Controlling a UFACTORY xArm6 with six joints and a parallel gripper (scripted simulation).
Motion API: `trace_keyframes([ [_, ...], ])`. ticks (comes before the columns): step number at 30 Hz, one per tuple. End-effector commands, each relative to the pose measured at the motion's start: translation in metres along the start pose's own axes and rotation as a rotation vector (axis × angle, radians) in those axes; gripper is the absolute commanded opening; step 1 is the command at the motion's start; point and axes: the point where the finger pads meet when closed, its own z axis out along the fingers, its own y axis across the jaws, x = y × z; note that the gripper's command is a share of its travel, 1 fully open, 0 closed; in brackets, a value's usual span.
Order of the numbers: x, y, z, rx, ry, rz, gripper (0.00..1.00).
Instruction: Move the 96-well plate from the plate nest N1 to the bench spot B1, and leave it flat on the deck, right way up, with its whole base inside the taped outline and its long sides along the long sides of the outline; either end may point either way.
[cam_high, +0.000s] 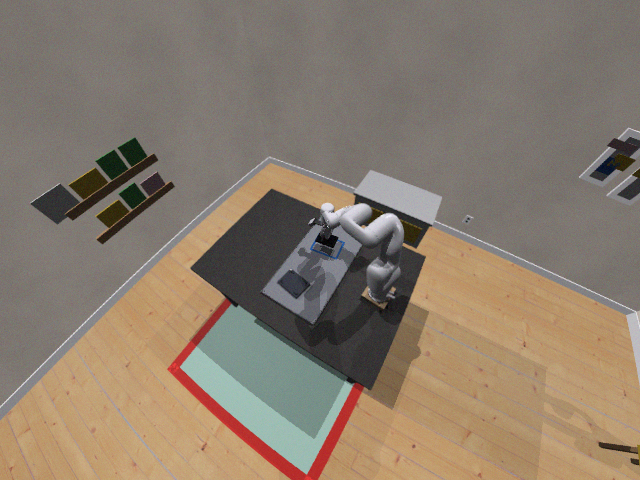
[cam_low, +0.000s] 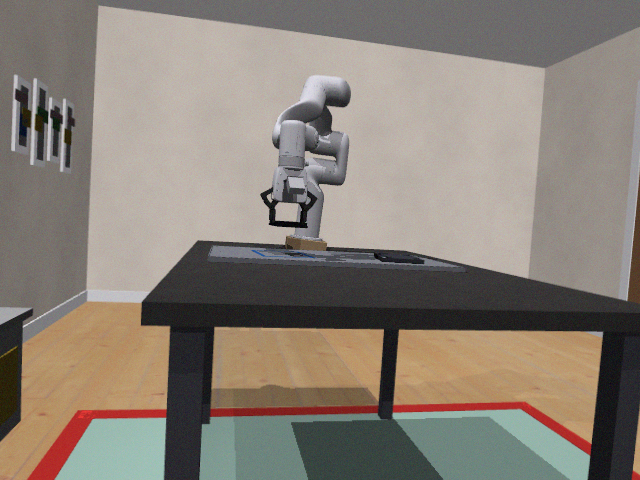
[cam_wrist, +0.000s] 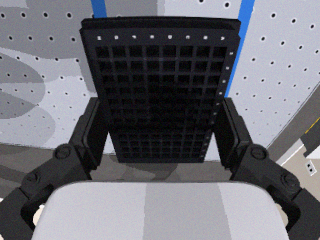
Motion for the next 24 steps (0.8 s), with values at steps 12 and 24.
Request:
trace_keyframes([
  [12,-0.0011,0.0134,-0.0012,-0.001,0.004,-0.001,0.0],
  [24,-0.0009,0.0127,-0.0012,-0.001,0.004,-0.001,0.0],
])
